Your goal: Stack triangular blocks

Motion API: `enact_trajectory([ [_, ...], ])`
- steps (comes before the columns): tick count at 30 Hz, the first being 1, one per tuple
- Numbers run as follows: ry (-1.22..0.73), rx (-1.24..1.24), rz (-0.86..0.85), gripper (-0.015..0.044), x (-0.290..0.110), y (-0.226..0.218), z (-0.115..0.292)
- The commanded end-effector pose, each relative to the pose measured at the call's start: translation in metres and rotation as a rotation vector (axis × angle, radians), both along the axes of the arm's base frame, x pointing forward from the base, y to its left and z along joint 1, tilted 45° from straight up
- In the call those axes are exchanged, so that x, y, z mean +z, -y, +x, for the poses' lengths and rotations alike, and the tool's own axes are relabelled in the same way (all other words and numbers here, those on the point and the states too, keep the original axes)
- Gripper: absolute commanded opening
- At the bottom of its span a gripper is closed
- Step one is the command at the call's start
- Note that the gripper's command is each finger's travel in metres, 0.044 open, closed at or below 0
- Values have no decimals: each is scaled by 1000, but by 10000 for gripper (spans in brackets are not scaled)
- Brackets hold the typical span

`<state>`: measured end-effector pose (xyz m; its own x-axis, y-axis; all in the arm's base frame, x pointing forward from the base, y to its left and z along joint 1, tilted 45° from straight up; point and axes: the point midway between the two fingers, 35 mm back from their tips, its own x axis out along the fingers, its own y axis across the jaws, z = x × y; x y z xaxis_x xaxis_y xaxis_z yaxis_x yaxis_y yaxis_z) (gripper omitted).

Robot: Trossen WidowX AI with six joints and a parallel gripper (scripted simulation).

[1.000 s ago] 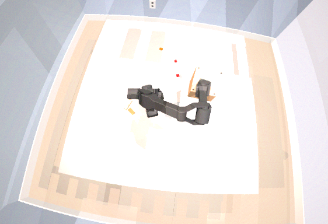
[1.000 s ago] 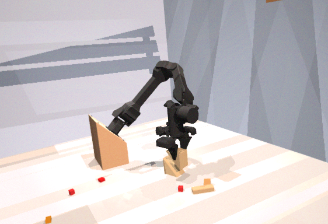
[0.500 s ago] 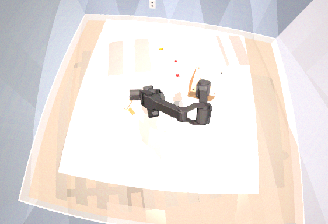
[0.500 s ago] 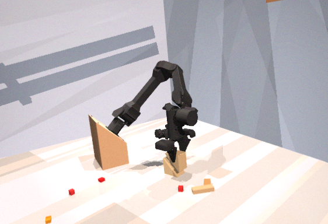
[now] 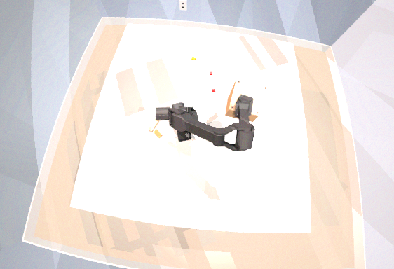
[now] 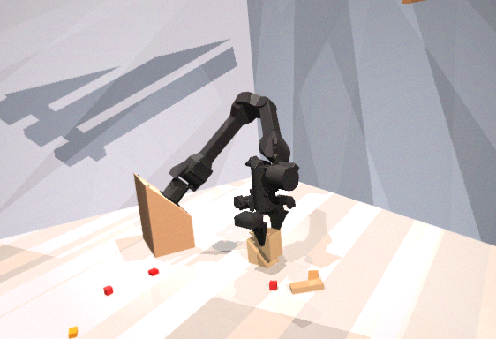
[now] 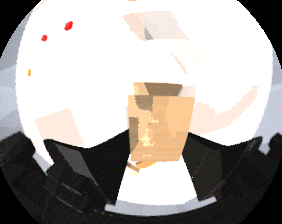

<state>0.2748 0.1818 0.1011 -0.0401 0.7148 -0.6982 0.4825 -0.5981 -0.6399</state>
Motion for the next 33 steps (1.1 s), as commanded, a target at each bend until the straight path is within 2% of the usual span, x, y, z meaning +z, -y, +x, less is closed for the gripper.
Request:
enact_trajectory([
  [1, -3, -5, -3, 0, -2, 0, 0],
  [33, -4, -4, -2, 0, -17, -12, -9],
])
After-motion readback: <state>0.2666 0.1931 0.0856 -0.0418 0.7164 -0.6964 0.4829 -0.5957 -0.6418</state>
